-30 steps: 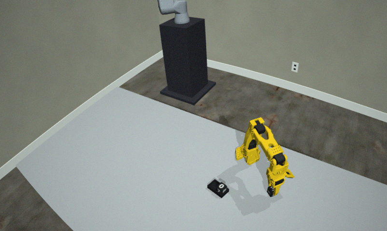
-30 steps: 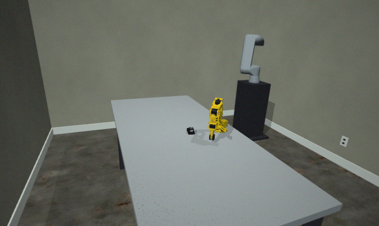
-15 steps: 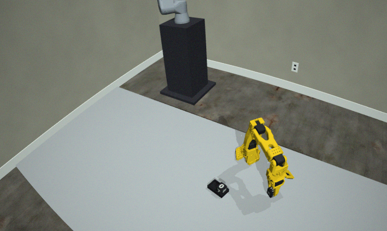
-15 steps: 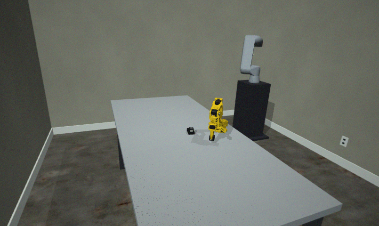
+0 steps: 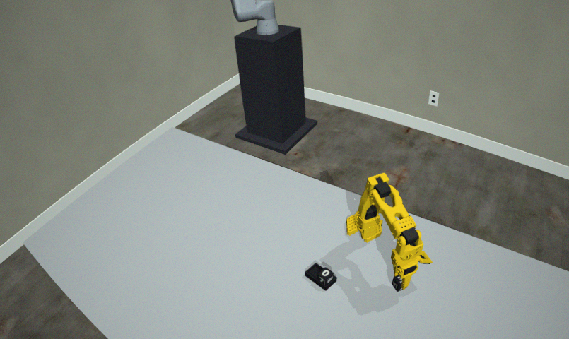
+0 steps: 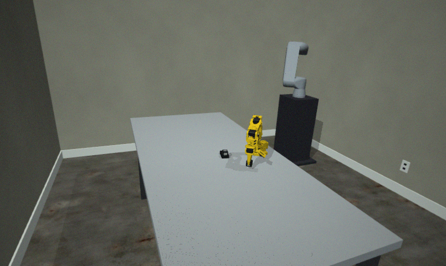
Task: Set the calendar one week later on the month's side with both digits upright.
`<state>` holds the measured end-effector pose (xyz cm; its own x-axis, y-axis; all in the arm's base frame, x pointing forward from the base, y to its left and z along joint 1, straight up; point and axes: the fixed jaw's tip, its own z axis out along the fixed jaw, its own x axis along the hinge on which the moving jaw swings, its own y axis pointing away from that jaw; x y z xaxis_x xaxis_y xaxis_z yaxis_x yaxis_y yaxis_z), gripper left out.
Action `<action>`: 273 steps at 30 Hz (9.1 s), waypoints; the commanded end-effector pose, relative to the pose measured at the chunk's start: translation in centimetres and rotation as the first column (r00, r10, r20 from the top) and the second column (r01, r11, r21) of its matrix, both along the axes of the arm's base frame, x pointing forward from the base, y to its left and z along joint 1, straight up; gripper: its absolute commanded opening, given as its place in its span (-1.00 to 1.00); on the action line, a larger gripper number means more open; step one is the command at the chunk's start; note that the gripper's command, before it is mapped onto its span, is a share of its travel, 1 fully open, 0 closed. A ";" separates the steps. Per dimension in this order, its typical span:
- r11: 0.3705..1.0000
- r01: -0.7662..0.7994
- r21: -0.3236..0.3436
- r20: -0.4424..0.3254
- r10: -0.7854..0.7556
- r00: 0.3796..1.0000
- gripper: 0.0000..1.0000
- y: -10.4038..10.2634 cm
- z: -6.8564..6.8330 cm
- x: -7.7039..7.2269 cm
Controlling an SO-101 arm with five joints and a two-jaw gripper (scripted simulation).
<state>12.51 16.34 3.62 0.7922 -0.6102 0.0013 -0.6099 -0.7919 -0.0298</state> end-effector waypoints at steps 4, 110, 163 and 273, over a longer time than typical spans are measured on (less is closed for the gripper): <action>1.000 -0.001 0.025 0.017 0.000 1.000 -1.00 0.4 0.1 0.1; 1.000 -0.001 0.025 0.017 0.000 1.000 -0.29 0.6 0.1 0.2; 0.985 -0.012 0.174 0.129 -0.011 0.992 -0.29 0.5 7.9 0.2; 0.431 0.902 0.032 0.007 -0.902 0.431 -0.30 -16.2 3.7 5.6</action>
